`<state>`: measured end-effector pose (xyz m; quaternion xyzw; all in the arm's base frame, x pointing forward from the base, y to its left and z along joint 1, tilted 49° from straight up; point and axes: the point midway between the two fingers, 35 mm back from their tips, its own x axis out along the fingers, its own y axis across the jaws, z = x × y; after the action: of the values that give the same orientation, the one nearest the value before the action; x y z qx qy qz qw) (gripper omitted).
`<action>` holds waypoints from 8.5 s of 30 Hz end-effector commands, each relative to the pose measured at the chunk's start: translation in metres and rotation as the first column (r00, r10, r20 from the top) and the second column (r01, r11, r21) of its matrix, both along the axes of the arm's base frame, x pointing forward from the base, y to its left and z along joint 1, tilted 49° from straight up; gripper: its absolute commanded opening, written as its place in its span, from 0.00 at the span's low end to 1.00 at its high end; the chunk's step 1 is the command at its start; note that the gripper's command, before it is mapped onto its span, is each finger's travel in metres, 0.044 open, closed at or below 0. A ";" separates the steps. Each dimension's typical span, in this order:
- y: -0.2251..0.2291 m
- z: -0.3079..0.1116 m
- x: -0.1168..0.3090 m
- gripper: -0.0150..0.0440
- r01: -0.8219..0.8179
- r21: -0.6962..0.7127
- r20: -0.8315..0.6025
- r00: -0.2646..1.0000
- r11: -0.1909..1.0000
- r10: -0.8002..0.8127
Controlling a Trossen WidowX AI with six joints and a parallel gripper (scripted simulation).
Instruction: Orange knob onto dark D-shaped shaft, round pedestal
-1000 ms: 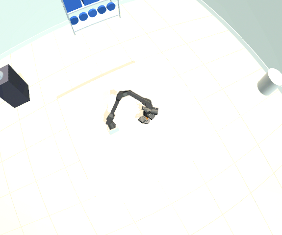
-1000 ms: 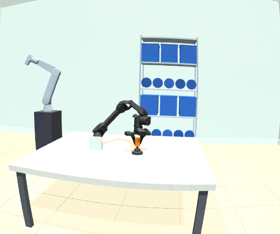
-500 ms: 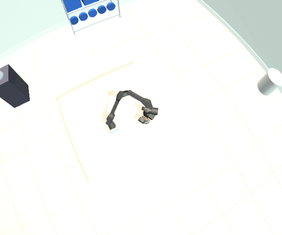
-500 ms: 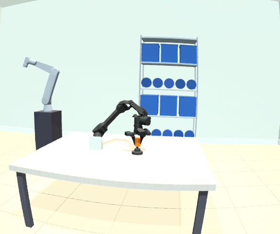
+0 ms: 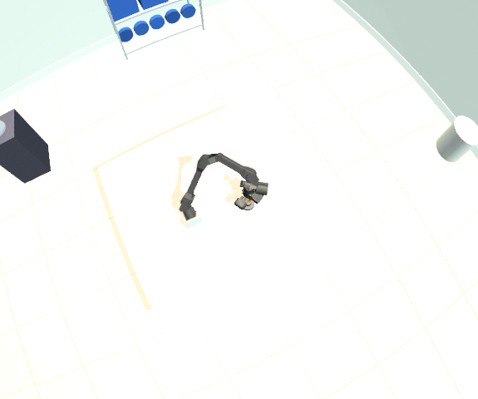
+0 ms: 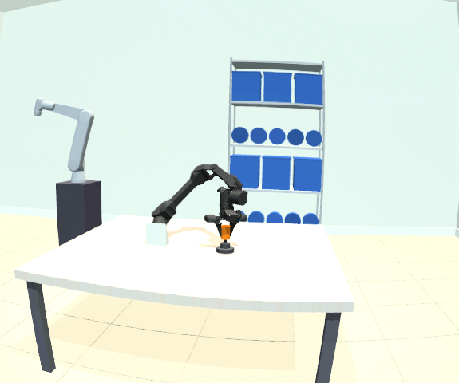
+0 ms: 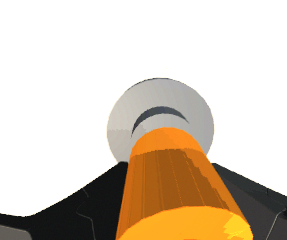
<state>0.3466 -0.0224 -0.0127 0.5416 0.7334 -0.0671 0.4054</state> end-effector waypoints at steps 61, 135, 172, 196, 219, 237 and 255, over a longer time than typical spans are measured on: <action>-0.001 0.004 -0.001 0.25 0.272 -0.079 -0.293 0.913 0.959 -0.283; -0.002 -0.001 0.000 0.25 0.386 -0.146 -0.421 0.809 0.911 -0.410; 0.003 -0.001 -0.001 0.25 0.379 -0.141 -0.414 0.817 0.915 -0.402; -0.003 0.003 -0.001 0.25 0.399 -0.155 -0.436 0.793 0.904 -0.425; -0.002 -0.005 0.001 0.25 0.412 -0.165 -0.450 0.777 0.896 -0.440; -0.002 0.003 -0.001 0.25 0.436 -0.185 -0.478 0.743 0.881 -0.468; 0.001 -0.002 -0.001 0.25 0.436 -0.185 -0.478 0.744 0.881 -0.468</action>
<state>0.3452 -0.0214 -0.0149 0.6514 0.6600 -0.3246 0.1862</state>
